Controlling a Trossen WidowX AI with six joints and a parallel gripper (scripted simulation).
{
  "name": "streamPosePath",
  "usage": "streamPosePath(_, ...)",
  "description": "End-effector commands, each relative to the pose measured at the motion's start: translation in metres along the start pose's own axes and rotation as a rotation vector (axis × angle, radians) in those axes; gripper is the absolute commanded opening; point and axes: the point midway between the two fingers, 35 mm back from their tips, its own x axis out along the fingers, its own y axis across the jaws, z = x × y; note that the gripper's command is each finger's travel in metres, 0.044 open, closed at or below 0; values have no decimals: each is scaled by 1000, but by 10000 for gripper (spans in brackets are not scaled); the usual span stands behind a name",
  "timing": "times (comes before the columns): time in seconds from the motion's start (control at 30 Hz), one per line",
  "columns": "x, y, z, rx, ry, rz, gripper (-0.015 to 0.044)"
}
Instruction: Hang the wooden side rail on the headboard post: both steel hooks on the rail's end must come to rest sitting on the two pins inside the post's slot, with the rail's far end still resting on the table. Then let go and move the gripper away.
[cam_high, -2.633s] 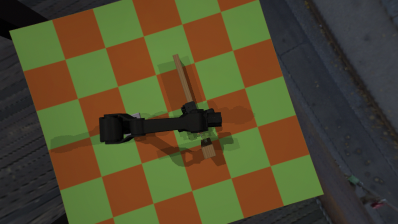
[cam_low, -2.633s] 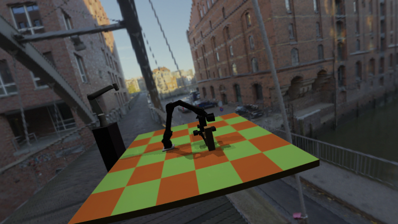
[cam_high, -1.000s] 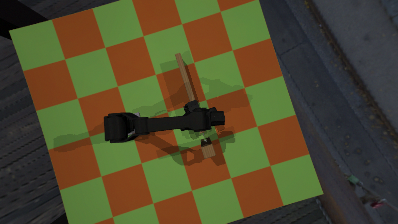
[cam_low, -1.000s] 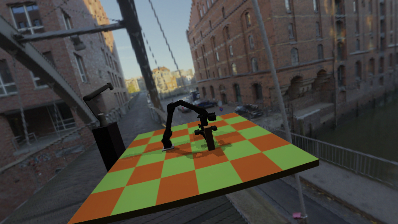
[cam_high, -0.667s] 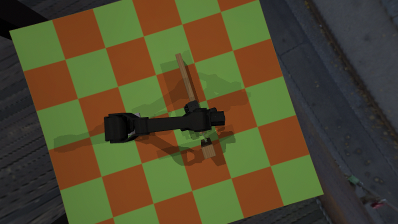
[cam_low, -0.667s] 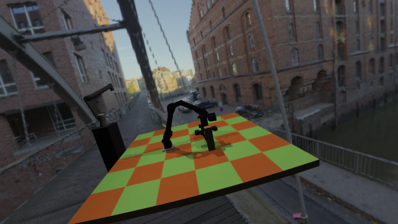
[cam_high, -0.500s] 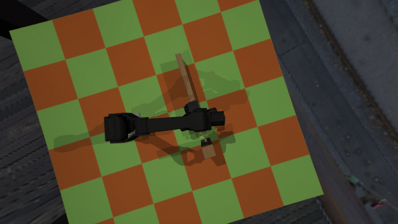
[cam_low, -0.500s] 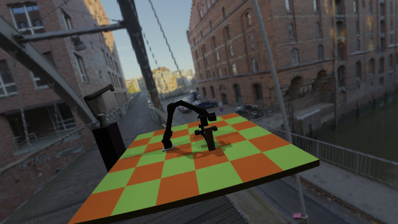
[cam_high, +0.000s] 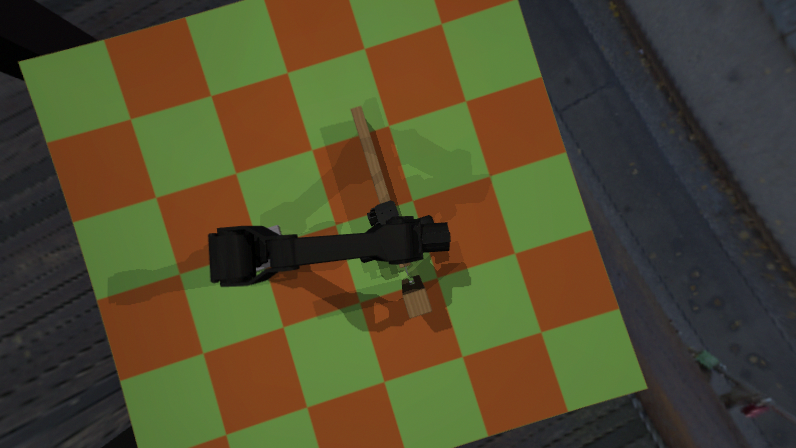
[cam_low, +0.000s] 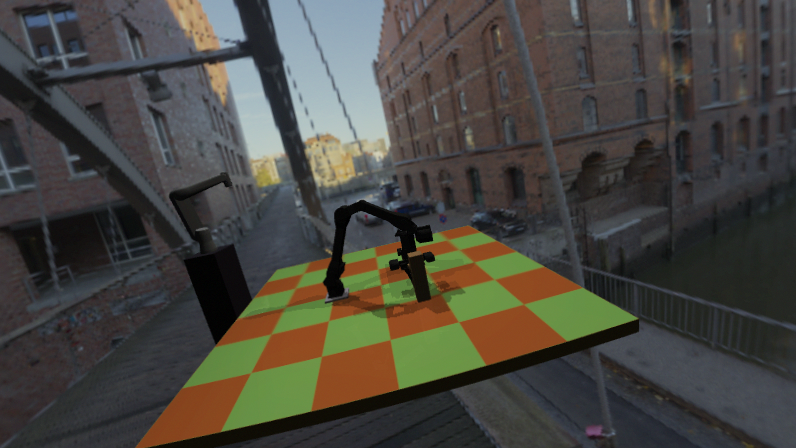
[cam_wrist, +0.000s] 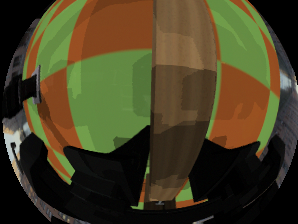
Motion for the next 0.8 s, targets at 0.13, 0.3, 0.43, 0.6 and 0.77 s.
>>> streamPosePath(0.13, -5, -1, 0, 2, -2, -9, 0)
streamPosePath(0.3, -6, -1, 0, 2, -2, -9, 0)
streamPosePath(0.43, -6, -1, 0, 2, -2, -9, 0)
streamPosePath(0.6, -7, -1, 0, 2, -2, -9, 0)
streamPosePath(0.77, -8, -1, 0, 2, -2, -9, 0)
